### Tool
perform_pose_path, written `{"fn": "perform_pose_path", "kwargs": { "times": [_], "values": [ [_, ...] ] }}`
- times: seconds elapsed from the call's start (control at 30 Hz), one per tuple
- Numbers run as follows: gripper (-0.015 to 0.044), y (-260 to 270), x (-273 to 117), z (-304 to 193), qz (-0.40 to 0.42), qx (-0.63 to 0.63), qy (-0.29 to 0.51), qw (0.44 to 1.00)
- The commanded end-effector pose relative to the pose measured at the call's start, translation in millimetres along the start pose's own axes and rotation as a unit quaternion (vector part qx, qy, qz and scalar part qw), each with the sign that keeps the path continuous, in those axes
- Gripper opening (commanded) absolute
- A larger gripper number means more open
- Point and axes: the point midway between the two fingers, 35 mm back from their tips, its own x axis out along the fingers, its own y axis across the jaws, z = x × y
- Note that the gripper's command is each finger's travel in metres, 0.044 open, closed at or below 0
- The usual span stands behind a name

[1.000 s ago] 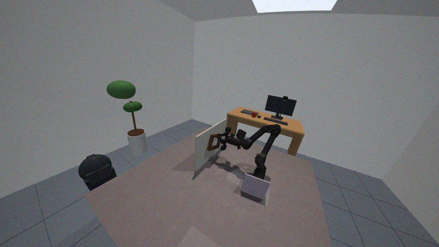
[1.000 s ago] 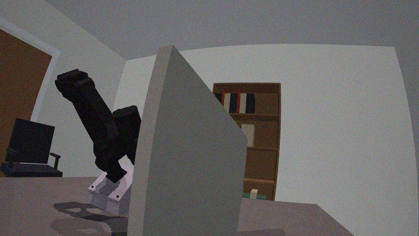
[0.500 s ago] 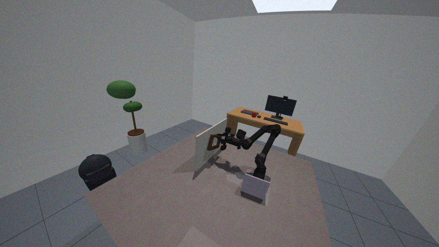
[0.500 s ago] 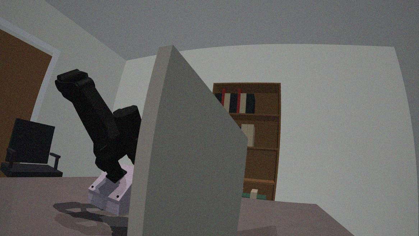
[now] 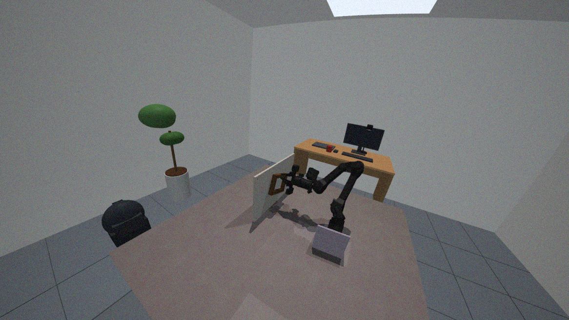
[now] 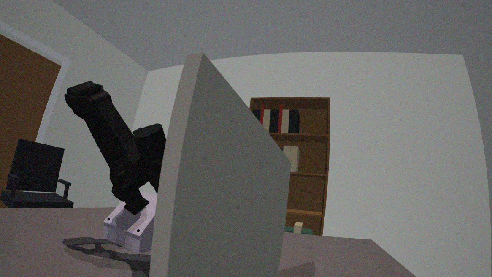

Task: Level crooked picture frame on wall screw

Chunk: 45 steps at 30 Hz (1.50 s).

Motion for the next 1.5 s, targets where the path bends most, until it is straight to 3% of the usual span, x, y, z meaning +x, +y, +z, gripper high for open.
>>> {"fn": "perform_pose_path", "kwargs": {
  "times": [0.0,1.47],
  "values": [
    [0.0,2.3,0.2,-1.9,0.005,-0.003,0.002,1.0],
    [0.0,-2.2,0.4,-2.3,0.005,-0.003,0.002,1.0]
  ]
}}
